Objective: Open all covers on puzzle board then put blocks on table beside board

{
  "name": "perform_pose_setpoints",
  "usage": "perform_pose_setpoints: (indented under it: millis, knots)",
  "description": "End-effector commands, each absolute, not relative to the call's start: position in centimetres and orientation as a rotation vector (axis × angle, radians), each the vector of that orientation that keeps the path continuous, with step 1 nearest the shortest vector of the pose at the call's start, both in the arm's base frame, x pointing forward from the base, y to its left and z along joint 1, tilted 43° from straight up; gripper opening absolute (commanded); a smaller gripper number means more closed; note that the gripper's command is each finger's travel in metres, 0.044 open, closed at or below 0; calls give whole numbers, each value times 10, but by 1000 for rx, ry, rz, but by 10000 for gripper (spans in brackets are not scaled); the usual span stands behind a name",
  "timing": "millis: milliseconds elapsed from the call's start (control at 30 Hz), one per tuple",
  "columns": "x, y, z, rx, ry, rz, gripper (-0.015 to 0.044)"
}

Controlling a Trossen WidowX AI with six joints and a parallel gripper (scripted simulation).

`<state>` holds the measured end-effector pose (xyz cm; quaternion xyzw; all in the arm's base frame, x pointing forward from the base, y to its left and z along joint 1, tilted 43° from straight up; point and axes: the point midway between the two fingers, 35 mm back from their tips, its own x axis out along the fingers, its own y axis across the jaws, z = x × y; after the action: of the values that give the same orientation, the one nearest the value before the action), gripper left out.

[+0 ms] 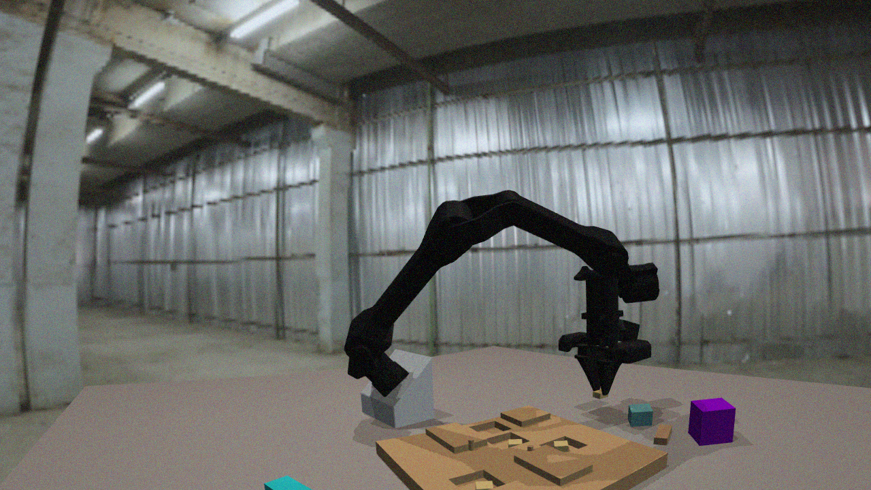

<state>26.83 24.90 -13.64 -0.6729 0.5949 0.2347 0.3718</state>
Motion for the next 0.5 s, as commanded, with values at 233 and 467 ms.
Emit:
perform_pose_setpoints:
  millis: [233, 467]
  knots:
    - [271, 231, -152, -1735, 1536, 599, 80]
    - [272, 223, -160, -1736, 1536, 598, 80]
